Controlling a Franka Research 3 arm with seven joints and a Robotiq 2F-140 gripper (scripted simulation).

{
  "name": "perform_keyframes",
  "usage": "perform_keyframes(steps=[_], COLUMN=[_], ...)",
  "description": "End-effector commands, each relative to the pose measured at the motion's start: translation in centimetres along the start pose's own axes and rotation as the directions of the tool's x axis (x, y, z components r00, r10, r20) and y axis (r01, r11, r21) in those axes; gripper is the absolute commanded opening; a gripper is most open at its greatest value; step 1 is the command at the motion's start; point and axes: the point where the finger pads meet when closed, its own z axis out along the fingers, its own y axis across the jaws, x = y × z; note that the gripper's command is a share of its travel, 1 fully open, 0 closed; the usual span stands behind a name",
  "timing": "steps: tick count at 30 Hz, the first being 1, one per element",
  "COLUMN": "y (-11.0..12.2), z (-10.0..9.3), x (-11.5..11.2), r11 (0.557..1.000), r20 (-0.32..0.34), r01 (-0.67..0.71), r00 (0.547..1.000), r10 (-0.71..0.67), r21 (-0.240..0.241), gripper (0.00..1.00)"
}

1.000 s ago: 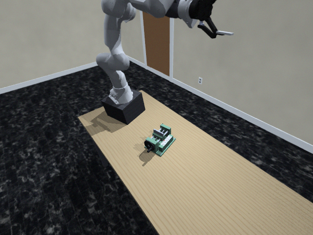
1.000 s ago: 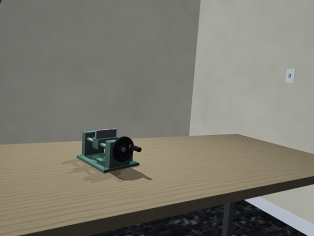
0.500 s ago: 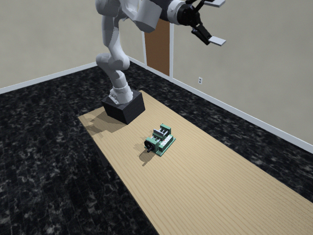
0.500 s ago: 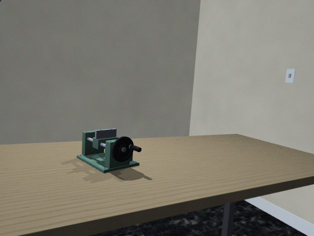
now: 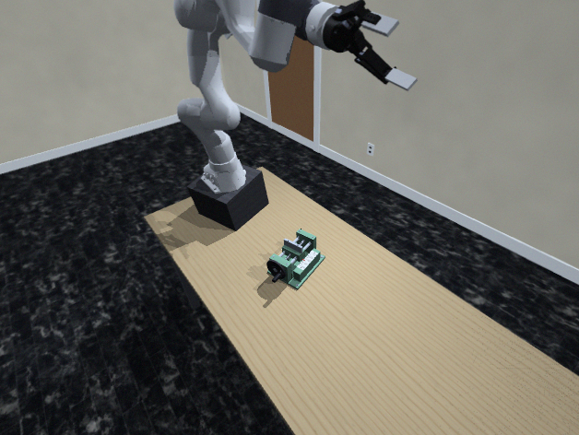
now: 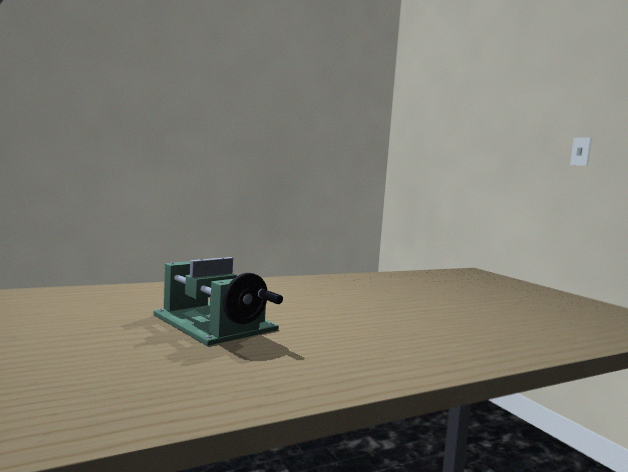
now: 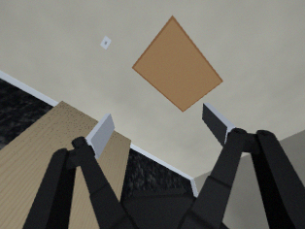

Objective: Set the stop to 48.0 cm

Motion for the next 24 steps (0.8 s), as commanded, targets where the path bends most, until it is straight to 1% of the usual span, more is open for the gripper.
perform_keyframes(steps=[1,17,18,24], y=[0.1,0.1,0.3,0.3], z=[0.0,0.0,1.1,1.1], x=[0.1,0.1,-3.8,-3.8], r11=[1.000,1.000,0.988,0.988], r20=[0.007,0.007,0.081,0.081], r01=[0.005,0.005,-0.153,-0.153], r00=[1.000,1.000,0.985,0.985], r10=[-0.005,-0.005,0.152,0.152], r21=[-0.001,-0.001,0.003,0.003], gripper=[1.00,1.00,1.00,1.00])
